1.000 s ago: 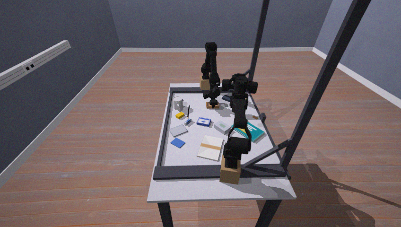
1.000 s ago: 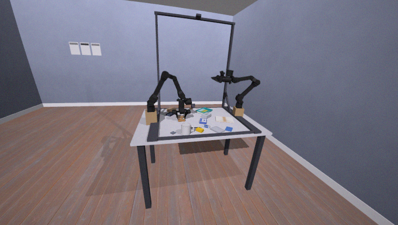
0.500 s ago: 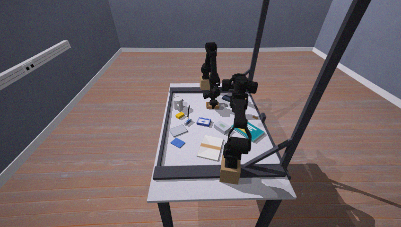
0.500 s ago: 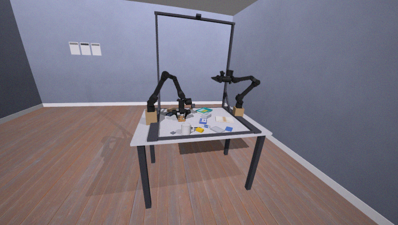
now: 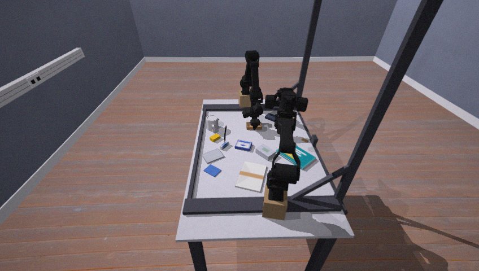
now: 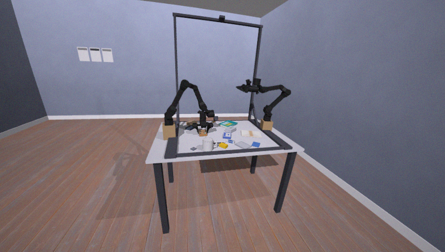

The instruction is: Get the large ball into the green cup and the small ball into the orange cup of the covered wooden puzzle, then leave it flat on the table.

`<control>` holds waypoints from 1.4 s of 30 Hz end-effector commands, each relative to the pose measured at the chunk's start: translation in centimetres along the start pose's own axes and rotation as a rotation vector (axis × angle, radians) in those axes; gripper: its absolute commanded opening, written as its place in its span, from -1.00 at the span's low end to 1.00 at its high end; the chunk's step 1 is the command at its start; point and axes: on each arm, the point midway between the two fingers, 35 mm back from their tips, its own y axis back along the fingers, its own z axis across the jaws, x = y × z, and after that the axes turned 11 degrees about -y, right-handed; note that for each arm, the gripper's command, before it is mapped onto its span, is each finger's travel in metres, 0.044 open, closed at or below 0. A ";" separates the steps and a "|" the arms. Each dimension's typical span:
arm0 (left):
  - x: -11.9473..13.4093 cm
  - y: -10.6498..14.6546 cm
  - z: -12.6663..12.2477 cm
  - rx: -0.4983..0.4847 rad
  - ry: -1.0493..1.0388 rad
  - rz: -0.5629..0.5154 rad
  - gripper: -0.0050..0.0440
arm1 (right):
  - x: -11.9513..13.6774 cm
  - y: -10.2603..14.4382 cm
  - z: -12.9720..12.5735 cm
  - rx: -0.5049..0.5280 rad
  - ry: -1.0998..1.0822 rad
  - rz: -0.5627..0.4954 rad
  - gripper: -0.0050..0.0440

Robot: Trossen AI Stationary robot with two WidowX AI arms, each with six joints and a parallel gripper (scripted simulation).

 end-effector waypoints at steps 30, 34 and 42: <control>-0.7 0.1 0.1 -0.004 0.000 -0.018 0.84 | 0.0 6.3 0.1 -0.021 0.005 0.003 0.79; -1.0 0.1 0.2 -0.005 0.000 -0.024 0.84 | 0.1 7.4 0.8 -0.067 0.031 0.017 0.79; -1.8 0.3 0.3 -0.008 0.000 -0.042 0.84 | 0.8 11.0 3.2 -0.284 0.267 0.067 0.79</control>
